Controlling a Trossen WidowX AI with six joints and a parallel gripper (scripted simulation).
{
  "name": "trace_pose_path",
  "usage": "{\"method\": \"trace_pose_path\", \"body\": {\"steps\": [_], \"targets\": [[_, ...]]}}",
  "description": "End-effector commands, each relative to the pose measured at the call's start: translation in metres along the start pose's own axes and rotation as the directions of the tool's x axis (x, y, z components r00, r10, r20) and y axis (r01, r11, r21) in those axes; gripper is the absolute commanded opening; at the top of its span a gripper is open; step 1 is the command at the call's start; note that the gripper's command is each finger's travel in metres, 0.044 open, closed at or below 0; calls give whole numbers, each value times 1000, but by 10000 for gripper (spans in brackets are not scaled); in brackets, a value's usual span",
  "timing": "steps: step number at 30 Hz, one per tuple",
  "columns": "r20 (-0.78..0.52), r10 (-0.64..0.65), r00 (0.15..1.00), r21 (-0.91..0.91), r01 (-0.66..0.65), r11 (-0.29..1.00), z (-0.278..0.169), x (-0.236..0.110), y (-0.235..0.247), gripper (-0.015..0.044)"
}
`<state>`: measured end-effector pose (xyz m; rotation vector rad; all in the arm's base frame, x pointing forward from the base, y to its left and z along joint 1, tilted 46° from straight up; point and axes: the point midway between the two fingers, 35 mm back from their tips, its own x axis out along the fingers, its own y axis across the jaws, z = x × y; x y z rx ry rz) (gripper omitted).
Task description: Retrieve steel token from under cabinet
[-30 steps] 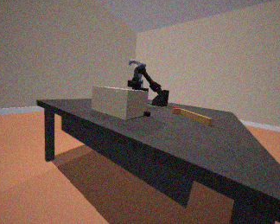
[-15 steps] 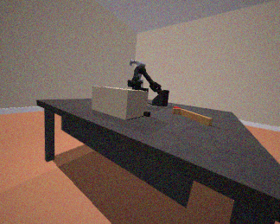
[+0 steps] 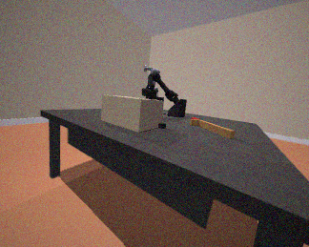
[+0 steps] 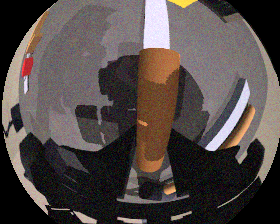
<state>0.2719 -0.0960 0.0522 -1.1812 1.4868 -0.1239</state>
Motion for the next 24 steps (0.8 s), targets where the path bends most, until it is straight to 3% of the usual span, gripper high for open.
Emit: {"method": "trace_pose_path", "body": {"steps": [1,24], "targets": [[3,2,1000,-10,-2,1000,5,0,6,0],[4,3,1000,-18,-3,1000,24,0,28,0]]}}
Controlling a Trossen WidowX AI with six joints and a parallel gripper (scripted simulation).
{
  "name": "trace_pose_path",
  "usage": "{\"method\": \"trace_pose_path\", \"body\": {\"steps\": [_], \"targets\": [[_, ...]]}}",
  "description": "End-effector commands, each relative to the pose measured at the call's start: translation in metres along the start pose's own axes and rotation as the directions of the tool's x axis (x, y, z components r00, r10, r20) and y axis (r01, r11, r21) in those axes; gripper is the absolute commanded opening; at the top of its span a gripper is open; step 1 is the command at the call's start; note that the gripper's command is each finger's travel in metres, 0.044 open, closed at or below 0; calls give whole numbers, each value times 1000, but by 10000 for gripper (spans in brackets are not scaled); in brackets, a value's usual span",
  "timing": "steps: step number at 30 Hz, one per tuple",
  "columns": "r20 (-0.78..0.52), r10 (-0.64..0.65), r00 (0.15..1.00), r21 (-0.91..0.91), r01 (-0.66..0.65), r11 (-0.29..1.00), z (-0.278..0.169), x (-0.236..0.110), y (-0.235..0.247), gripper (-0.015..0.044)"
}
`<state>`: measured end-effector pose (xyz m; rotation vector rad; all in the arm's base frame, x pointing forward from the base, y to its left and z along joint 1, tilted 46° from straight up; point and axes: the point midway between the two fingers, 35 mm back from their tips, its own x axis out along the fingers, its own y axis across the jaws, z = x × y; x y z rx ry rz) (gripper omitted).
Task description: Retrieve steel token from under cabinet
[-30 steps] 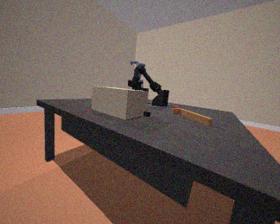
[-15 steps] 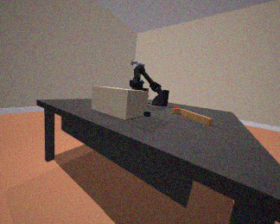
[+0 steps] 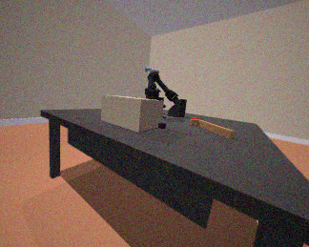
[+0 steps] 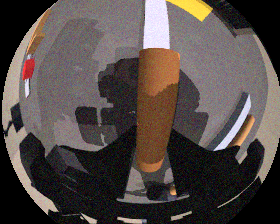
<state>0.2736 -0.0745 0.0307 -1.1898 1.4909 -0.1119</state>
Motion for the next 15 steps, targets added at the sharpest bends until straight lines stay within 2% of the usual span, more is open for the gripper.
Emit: {"method": "trace_pose_path", "body": {"steps": [1,15], "targets": [[3,1,1000,-5,-1,1000,5,0,5,0],[4,1,1000,-6,-1,1000,15,0,18,0]]}}
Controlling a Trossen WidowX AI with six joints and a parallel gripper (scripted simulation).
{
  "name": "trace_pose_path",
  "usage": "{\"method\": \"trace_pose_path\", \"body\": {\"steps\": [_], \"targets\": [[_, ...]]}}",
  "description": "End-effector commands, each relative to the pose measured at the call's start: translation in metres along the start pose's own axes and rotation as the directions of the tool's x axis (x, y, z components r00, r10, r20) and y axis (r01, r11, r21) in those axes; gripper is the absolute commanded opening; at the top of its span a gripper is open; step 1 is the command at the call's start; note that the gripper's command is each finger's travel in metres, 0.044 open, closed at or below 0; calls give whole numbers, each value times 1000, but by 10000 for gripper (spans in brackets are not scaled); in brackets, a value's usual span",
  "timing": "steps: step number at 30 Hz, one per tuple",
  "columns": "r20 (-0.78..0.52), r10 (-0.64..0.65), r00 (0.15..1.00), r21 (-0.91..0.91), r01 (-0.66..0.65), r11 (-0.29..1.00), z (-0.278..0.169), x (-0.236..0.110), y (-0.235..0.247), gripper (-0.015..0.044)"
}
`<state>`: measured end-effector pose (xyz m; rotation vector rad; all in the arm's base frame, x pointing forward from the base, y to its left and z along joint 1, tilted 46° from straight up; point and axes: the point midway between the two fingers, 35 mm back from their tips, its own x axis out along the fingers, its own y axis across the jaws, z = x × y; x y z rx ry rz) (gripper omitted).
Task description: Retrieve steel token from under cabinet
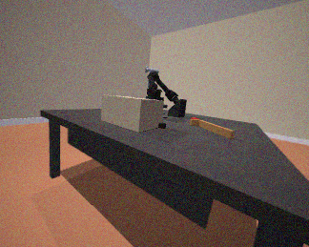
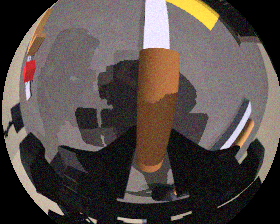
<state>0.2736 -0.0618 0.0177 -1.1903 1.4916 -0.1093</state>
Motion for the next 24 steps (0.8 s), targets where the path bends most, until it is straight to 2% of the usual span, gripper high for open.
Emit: {"method": "trace_pose_path", "body": {"steps": [1,24], "targets": [[3,0,1000,-4,0,1000,5,0,5,0],[4,1,1000,-4,-1,1000,21,-1,26,0]]}}
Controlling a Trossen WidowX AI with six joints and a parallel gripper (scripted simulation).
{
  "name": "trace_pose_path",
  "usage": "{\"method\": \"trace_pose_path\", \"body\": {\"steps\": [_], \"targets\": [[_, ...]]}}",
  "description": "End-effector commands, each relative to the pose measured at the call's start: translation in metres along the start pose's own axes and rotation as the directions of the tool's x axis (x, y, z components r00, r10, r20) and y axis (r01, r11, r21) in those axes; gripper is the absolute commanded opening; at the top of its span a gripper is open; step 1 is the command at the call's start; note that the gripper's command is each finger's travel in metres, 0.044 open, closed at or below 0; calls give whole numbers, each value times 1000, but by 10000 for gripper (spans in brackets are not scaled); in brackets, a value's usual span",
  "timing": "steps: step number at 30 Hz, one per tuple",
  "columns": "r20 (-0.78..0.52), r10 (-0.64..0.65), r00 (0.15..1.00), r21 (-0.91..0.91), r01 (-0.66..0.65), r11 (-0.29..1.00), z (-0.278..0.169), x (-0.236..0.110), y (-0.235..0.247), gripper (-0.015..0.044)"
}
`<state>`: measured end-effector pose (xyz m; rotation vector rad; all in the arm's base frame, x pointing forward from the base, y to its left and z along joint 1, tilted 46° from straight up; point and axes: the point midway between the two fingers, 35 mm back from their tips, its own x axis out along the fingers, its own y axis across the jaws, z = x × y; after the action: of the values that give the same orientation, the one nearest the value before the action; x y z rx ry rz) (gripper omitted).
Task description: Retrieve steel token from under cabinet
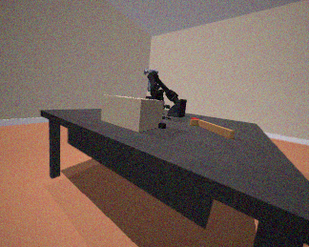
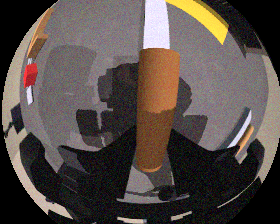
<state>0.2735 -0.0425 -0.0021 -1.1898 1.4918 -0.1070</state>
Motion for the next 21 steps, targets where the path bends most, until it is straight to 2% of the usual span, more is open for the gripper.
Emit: {"method": "trace_pose_path", "body": {"steps": [1,21], "targets": [[3,-1,1000,-3,1,1000,5,-1,5,0],[4,0,1000,-3,0,1000,18,-1,22,0]]}}
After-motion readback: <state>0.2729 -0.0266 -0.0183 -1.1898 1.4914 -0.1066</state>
